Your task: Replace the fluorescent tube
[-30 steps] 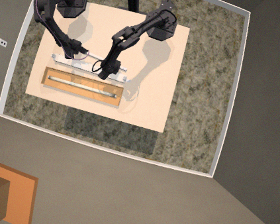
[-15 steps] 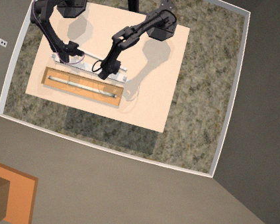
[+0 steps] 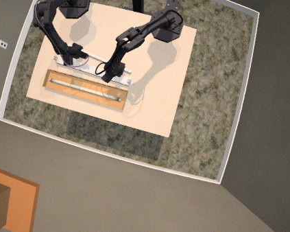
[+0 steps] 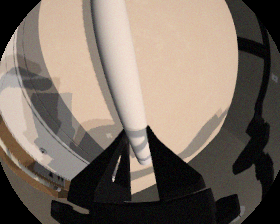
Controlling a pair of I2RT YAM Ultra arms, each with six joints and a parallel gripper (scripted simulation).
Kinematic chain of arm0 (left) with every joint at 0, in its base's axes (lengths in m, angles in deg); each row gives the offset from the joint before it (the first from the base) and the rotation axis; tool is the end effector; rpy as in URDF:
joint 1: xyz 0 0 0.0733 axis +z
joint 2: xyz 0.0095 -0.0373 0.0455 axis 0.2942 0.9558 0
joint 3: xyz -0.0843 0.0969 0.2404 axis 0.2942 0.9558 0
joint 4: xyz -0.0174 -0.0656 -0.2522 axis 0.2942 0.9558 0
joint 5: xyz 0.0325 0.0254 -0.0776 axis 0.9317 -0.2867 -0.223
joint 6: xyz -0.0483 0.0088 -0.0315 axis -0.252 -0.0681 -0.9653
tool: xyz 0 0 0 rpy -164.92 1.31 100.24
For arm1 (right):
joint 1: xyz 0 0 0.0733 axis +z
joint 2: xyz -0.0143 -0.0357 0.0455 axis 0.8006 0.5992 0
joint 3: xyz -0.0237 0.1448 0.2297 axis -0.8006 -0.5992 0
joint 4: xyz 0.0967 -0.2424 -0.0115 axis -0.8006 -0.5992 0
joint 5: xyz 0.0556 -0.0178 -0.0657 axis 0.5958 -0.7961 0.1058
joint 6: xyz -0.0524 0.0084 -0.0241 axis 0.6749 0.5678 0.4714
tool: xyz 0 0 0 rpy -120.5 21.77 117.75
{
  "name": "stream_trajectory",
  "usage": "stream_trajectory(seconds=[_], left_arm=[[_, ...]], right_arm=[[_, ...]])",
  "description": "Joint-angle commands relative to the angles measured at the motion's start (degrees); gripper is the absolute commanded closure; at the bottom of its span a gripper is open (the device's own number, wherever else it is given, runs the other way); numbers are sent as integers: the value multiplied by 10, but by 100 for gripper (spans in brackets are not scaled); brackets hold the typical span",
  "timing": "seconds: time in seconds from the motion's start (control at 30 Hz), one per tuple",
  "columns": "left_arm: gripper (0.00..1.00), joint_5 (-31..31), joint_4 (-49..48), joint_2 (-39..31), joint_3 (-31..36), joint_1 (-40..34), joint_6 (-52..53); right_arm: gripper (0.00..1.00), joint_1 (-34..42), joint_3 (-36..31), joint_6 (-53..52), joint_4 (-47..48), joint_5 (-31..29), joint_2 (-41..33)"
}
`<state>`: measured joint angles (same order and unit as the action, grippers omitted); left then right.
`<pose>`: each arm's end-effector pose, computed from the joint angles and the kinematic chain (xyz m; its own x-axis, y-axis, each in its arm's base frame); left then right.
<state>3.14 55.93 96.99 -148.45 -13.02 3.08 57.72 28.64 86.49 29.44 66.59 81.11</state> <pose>0.3769 -0.2216 -0.0643 0.1146 0.9925 0.0432 0.9471 -0.0960 -0.3061 0.3370 0.0313 -0.0312 -0.2991 -0.9537 0.0310 -0.9071 0.2942 0.3011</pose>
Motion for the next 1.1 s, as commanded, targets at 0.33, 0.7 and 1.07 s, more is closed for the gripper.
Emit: stream_trajectory(seconds=[0.33,0.7,1.07], left_arm=[[89,-9,6,-14,-16,-2,2],[89,-9,5,-14,-16,-2,2],[89,-9,5,-14,-16,-2,2]], right_arm=[[51,9,-11,-7,74,12,30],[89,11,-1,-5,66,11,17],[89,11,-1,-5,63,11,17]])
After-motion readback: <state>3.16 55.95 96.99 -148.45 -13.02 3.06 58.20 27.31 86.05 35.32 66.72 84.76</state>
